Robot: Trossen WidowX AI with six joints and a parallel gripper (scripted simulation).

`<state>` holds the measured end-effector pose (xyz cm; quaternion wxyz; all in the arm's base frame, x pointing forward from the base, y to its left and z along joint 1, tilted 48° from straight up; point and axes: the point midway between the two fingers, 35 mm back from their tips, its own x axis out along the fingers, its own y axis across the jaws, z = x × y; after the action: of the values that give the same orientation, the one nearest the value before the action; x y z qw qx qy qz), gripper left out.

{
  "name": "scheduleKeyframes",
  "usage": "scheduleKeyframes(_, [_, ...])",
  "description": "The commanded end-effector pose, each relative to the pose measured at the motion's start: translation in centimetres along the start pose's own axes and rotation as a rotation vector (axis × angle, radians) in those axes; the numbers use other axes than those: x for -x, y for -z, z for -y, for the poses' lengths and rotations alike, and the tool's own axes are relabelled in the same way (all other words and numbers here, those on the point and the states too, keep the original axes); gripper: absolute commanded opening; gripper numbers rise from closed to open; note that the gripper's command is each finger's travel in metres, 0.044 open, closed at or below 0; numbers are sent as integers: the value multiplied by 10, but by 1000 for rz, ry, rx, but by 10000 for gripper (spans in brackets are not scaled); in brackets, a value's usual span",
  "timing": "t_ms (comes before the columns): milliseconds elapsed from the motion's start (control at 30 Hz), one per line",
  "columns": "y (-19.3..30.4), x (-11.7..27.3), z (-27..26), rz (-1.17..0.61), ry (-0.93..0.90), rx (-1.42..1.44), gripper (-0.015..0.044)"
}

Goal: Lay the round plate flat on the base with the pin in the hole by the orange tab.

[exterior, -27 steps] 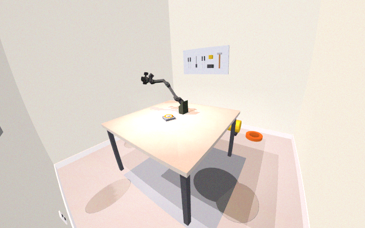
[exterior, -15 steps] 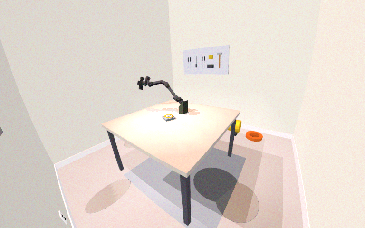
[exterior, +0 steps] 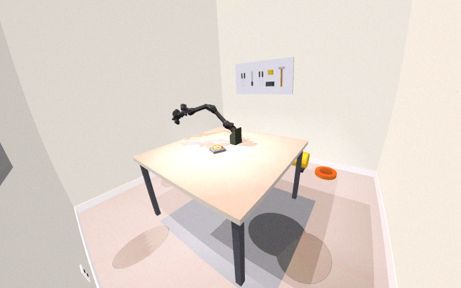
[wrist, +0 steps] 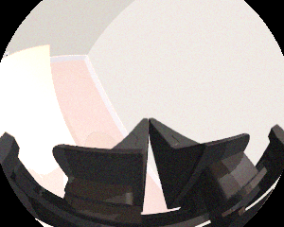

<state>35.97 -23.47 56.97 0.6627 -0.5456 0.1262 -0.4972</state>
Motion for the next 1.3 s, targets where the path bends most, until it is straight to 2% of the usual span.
scheduleKeyframes(0, [-23,12,-72,22,-177,-67,0])
scheduleKeyframes(167, [-41,33,-135,30,-338,-112,0])
scheduleKeyframes(433, [-63,91,-234,53,-602,-64,0])
scheduleKeyframes(700, [-69,170,-323,-34,-851,-99,0])
scheduleKeyframes(867, [-61,235,-373,-128,-996,-89,0])
scheduleKeyframes(967, [-54,266,-392,-176,-1050,-74,0])
scheduleKeyframes(1200, [-14,362,-433,-352,-1159,13,0])
scheduleKeyframes(1267, [-5,378,-437,-383,-1167,32,0])
